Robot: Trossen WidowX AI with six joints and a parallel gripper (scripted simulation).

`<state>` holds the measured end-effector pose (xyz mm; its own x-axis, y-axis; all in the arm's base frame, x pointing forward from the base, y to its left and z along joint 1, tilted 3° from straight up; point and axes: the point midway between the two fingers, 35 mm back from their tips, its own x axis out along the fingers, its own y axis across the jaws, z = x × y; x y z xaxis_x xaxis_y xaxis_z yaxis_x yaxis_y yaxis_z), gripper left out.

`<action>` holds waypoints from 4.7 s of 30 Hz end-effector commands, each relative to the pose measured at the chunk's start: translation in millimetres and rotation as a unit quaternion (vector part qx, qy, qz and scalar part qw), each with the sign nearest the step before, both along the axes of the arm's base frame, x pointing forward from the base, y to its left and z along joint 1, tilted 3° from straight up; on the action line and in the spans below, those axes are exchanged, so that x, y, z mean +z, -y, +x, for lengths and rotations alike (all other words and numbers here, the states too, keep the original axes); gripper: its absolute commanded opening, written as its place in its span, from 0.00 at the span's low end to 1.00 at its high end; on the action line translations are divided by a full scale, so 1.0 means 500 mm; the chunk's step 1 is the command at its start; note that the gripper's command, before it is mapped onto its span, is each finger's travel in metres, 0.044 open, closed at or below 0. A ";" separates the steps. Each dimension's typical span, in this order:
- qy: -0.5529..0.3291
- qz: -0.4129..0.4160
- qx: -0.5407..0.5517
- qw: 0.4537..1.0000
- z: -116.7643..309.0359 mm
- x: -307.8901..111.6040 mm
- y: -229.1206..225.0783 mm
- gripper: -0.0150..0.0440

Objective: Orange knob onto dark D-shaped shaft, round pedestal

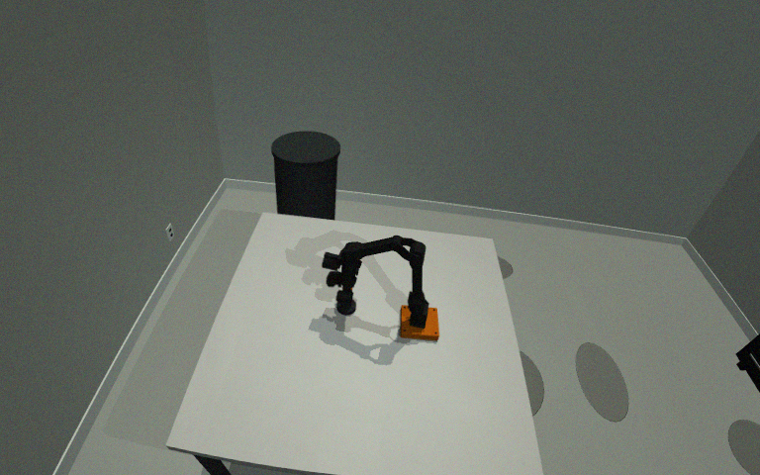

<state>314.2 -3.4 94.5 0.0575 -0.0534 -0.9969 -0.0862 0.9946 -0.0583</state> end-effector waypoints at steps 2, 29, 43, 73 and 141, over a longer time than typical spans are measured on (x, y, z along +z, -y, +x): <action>0.000 0.002 -0.001 1.000 -0.001 -0.003 -0.002 0.25; 0.000 0.002 -0.001 1.000 0.000 -0.002 0.001 0.25; -0.005 -0.004 0.103 0.995 0.002 0.008 0.000 0.25; -0.005 -0.004 0.103 0.995 0.001 -0.005 0.000 0.25; -0.016 -0.016 0.307 0.951 -0.004 0.000 0.000 0.25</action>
<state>313.3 -3.4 95.7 0.0539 -0.0501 -0.9973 -0.6444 0.7612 -0.0731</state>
